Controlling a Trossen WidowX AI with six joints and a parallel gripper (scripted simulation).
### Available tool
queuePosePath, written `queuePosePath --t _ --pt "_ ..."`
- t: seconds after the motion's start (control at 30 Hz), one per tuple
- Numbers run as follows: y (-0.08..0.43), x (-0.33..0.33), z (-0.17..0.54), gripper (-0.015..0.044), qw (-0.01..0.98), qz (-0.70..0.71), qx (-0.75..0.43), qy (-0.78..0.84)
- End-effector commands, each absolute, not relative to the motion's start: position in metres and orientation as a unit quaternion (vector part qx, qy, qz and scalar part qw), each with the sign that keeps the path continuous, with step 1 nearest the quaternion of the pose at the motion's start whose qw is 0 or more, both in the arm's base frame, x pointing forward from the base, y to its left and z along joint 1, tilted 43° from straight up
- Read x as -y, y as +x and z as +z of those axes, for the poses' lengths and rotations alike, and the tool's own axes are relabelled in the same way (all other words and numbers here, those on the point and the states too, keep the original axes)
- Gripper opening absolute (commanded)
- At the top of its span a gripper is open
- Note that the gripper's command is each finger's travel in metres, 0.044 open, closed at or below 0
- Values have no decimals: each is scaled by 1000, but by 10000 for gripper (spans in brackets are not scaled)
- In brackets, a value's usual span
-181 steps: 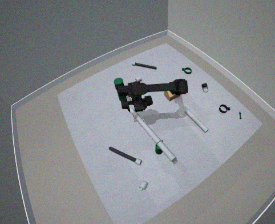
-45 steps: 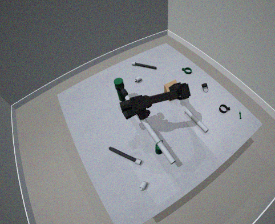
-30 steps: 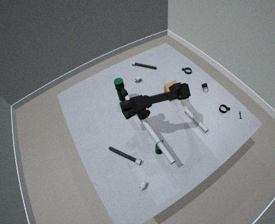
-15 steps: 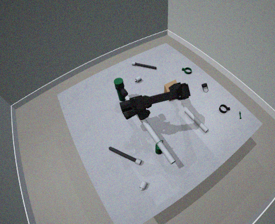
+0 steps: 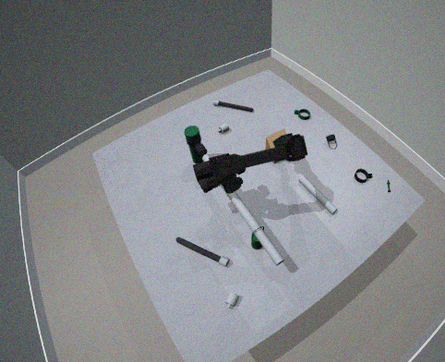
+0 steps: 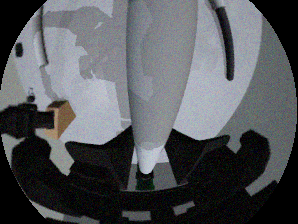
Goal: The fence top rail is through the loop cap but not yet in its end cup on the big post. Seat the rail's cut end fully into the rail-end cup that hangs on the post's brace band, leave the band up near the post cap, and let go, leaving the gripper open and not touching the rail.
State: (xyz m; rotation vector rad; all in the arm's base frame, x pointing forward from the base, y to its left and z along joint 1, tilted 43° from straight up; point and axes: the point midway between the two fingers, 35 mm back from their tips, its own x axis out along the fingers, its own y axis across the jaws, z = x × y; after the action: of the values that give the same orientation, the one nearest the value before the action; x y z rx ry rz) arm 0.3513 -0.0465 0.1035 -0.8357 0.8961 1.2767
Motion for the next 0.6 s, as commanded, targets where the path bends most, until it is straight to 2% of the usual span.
queuePosePath --t 0.0,0.57 --pt "352 56 105 0 635 552 -394 -370" --pt "351 63 103 0 635 553 -394 -369"
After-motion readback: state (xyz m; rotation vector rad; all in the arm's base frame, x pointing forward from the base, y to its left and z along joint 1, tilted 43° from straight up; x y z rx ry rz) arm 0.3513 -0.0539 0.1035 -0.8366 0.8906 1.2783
